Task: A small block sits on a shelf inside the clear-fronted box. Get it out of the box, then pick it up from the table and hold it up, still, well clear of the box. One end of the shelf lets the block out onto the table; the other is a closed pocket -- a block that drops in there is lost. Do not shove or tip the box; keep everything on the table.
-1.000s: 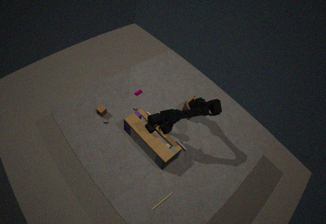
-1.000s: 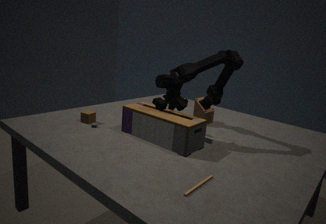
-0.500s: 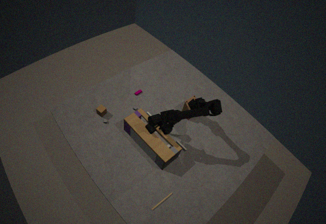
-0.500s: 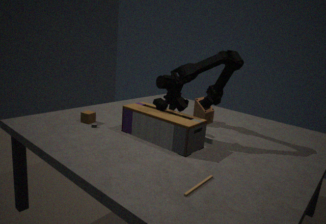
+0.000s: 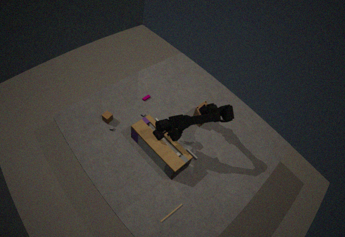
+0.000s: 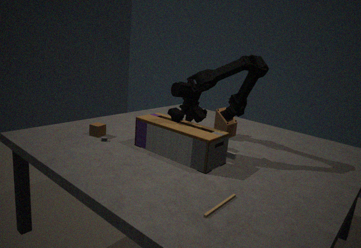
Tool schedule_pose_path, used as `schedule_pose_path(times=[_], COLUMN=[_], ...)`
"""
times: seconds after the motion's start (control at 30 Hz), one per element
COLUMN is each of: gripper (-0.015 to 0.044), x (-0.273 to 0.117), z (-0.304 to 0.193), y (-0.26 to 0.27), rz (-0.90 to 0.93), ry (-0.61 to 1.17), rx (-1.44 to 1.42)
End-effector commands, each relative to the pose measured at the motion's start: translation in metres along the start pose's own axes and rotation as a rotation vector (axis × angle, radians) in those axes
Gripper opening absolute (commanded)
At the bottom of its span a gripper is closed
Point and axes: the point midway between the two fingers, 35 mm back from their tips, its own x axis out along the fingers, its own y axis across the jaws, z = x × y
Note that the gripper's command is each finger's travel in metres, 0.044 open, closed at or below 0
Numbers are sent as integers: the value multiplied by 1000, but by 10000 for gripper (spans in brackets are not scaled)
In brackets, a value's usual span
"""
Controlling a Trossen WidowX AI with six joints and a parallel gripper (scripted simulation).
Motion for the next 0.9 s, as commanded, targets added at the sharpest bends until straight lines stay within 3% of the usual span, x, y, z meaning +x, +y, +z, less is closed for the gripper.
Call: schedule_pose_path(times=[0.0, 0.87], gripper=[400, 400], x=[3, 18], z=[-7, -50], y=[0, 1], rz=[3, 2], ry=[4, 6], rx=[2, 2])
